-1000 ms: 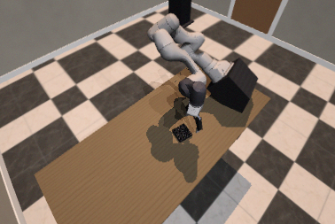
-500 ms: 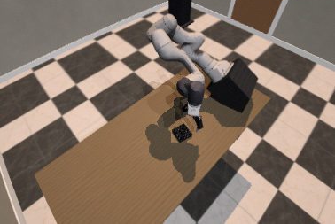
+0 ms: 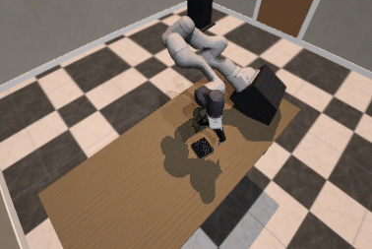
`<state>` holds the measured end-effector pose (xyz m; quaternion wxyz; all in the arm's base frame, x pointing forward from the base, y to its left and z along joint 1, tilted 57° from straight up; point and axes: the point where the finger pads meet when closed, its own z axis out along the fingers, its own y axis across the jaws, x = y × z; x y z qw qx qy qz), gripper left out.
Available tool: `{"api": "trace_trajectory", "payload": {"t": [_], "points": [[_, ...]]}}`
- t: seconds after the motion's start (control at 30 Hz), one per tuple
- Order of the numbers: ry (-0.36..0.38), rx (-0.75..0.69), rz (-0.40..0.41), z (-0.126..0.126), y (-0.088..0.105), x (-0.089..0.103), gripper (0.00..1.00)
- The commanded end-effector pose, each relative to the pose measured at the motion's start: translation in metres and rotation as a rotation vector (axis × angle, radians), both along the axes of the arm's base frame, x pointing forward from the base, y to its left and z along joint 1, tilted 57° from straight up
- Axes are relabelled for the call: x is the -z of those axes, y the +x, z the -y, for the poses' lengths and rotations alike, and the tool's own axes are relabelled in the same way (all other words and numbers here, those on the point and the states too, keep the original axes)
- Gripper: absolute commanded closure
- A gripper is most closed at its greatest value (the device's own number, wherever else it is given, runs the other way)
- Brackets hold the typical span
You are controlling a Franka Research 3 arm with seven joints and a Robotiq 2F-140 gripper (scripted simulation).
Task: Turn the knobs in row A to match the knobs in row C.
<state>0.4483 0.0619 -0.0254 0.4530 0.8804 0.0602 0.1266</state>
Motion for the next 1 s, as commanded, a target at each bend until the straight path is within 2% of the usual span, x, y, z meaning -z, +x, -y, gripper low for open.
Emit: {"api": "trace_trajectory", "payload": {"t": [0.0, 0.4, 0.47, 0.5, 0.97], "points": [[-0.045, -0.083, -0.125, -0.001, 0.004, -0.005, 0.0], [-0.091, -0.176, -0.256, 0.0, 0.01, -0.012, 0.0], [-0.091, -0.176, -0.256, 0.0, 0.01, -0.012, 0.0], [-0.101, -0.197, -0.286, 0.0, 0.012, -0.014, 0.0], [-0.154, -0.306, -0.438, 0.001, 0.019, -0.023, 0.0]]}}
